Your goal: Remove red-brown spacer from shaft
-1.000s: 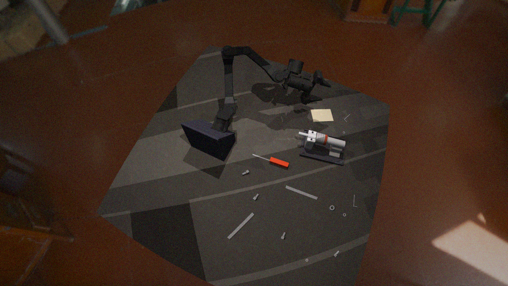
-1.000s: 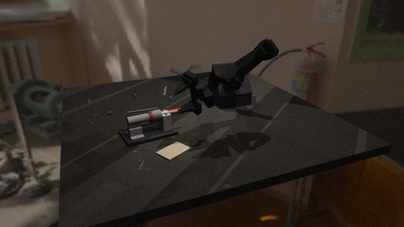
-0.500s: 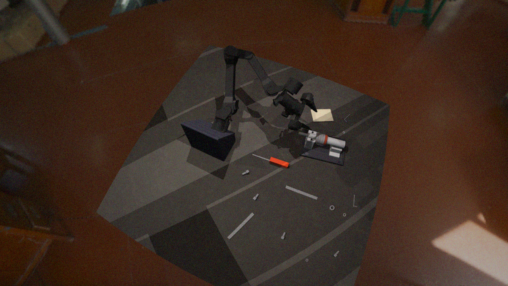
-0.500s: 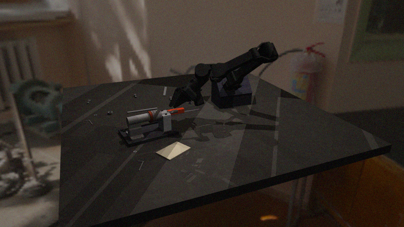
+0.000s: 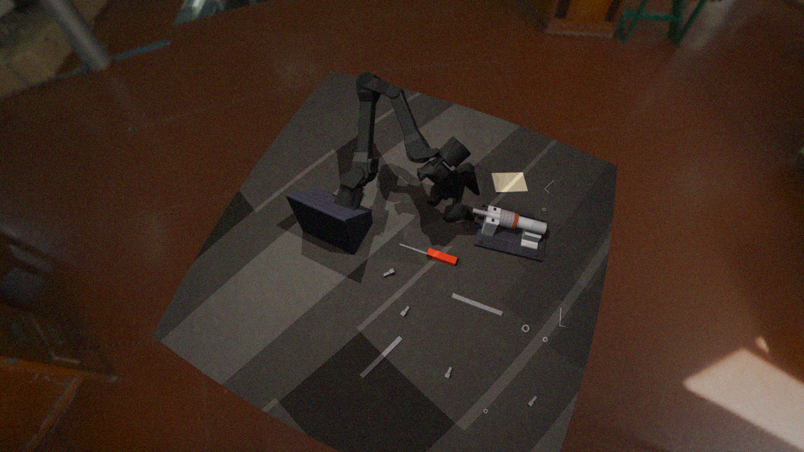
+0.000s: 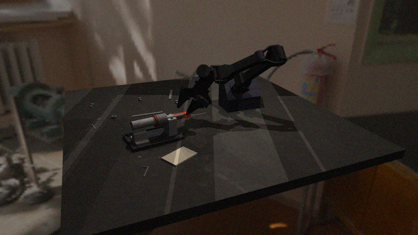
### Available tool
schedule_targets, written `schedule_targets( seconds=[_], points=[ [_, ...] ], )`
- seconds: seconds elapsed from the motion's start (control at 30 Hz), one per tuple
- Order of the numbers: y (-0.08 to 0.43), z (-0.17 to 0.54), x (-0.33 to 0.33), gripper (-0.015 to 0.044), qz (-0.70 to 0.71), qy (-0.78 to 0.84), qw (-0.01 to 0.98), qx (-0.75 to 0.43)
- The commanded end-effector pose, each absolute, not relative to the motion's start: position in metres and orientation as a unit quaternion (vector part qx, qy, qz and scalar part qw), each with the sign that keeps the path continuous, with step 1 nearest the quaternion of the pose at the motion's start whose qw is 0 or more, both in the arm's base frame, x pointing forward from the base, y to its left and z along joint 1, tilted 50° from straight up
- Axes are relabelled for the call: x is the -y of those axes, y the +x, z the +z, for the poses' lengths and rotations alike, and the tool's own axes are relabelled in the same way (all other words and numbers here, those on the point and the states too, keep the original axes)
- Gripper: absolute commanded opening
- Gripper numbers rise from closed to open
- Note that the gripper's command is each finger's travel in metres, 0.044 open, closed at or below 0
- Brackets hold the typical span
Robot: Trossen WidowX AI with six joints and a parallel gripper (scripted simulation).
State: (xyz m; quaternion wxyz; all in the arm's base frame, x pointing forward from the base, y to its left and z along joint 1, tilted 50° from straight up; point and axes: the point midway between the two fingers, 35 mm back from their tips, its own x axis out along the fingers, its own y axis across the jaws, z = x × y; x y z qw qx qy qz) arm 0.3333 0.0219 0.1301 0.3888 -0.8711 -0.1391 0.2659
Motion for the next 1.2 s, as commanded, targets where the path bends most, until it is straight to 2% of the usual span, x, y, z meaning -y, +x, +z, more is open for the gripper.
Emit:
schedule_targets(
  seconds=[0.0,1.17],
  points=[
    [0.3317,0.1284,-0.0226,0.0440,0.268,-0.871,0.387,0.141],
    [0.3229,0.1271,-0.0235,0.0440,0.268,-0.871,0.387,0.141]
  ],
)
